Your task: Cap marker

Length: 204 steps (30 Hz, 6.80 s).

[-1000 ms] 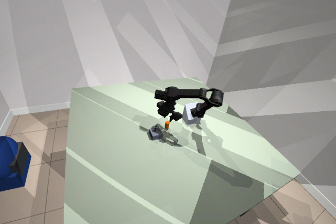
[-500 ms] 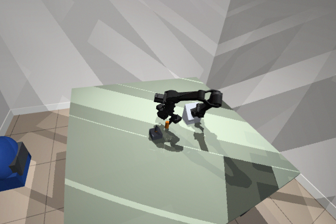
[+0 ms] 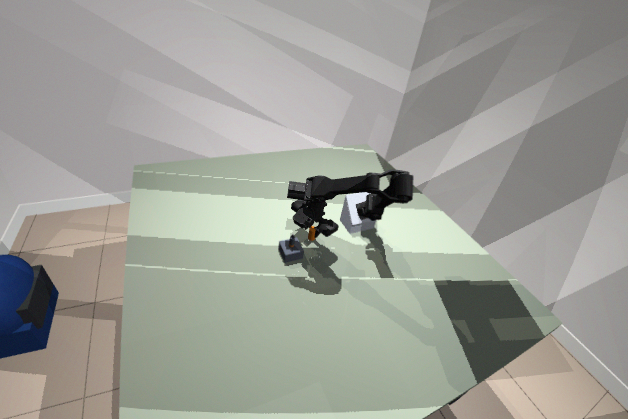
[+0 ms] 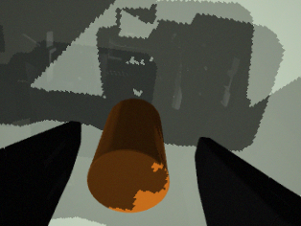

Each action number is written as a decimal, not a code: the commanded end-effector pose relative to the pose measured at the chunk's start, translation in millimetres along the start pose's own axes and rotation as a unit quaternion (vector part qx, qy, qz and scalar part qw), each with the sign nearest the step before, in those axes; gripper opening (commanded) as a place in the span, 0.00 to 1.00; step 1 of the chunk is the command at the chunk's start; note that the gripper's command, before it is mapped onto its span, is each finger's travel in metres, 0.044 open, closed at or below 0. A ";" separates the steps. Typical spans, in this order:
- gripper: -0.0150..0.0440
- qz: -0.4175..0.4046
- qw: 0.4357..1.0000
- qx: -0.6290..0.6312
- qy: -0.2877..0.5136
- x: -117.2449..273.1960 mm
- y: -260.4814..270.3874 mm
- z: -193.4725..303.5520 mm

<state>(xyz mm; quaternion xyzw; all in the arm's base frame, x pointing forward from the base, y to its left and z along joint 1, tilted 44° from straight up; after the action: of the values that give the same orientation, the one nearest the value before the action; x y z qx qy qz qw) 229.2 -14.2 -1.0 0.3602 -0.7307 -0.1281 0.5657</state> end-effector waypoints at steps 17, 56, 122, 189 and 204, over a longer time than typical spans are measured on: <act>0.42 -0.004 1.000 -0.005 -0.001 -14.6 3.1 2.9; 0.25 -0.002 1.000 -0.005 0.000 55.4 -2.5 -15.3; 0.25 -0.002 1.000 -0.004 -0.002 76.4 0.1 -114.2; 0.25 -0.003 1.000 -0.003 -0.003 42.2 1.2 -113.3; 0.25 -0.003 1.000 -0.003 -0.003 42.1 1.2 -113.3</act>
<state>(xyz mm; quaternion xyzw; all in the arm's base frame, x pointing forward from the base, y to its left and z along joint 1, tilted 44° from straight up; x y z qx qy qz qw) 329.9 -17.5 69.0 0.3616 -0.7323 -0.1295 0.5624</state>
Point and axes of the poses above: the point midway between the two fingers, 35 mm back from their tips, its own x axis back along the fingers, its own y axis across the jaws, z = x × y, the point moved 1 cm from there along x, back along the fingers, and after that the axes turned 6 degrees about x, right-handed, at the moved point
